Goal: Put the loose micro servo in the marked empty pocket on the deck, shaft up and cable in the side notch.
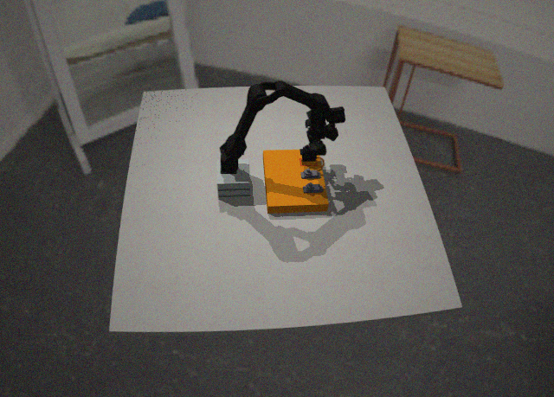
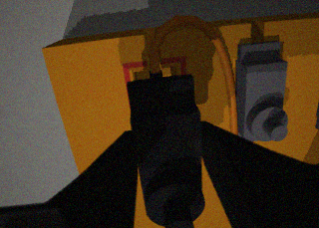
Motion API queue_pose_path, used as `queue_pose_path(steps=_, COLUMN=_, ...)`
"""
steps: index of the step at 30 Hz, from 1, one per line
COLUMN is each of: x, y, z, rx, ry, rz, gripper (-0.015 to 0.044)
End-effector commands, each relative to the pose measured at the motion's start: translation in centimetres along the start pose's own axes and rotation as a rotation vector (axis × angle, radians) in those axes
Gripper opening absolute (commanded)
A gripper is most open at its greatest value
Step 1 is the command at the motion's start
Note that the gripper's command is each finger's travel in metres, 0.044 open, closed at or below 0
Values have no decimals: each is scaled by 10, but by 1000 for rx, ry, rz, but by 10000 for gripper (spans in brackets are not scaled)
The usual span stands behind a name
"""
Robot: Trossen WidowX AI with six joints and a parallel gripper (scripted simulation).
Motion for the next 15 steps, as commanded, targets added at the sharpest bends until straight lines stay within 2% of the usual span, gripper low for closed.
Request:
queue_pose_path(steps=1, x=7, y=0, z=-1, rx=-5, ry=4, rz=-2, gripper=0)
queue_pose_path(steps=15, x=11, y=0, z=-1, rx=-5, ry=4, rz=-2, gripper=0)
Point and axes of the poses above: the point midway between the two fingers, 35 mm back from their tips, its own x axis out along the fingers, its own z axis across the jaws, y = z × x, the point moved 3 cm from there along -x, back along the fingers, and after that the axes turned 15 degrees about x, right-handed, at the moved point
